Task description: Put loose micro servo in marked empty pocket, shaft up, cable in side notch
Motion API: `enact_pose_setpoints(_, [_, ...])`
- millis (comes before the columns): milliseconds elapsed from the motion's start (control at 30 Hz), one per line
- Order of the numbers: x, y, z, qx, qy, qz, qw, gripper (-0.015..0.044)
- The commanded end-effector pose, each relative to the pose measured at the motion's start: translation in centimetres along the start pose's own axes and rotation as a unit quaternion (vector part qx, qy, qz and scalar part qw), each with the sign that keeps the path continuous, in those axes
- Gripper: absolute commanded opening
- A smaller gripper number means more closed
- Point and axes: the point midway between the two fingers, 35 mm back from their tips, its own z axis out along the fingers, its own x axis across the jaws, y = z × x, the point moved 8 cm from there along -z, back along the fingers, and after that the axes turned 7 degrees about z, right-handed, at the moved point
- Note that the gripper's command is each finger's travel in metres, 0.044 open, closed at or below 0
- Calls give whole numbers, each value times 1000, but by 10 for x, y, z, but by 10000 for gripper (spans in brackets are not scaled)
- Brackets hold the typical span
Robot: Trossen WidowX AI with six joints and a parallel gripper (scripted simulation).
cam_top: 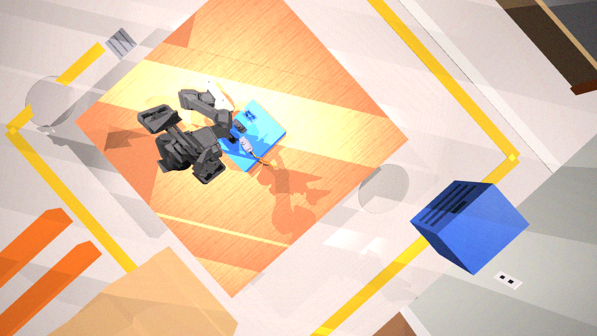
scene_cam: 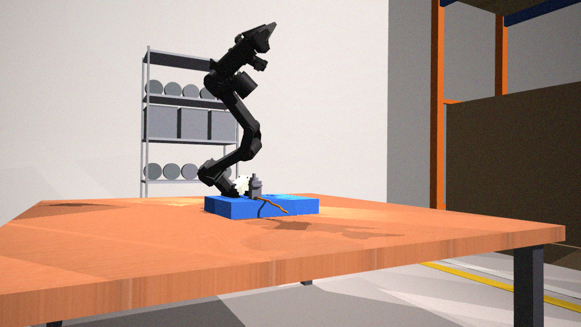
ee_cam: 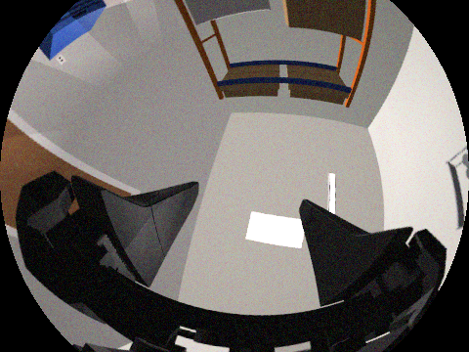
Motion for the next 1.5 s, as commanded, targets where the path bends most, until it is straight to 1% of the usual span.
enact_pose_setpoints(0, [-1, 0, 0, 0, -1, -1, 1000, 426])
enact_pose_setpoints(33, [-2, -1, 1, 1, -2, -3, 1000, 440])
enact_pose_setpoints(533, [-42, -23, 5, 45, -32, -63, 997, 440])
enact_pose_setpoints(867, [-86, -44, 3, 91, -60, -118, 987, 440])
enact_pose_setpoints(1233, [-104, -56, -3, 127, -57, -152, 979, 440])
enact_pose_setpoints(1467, [-130, -70, -14, 168, -63, -179, 967, 440])
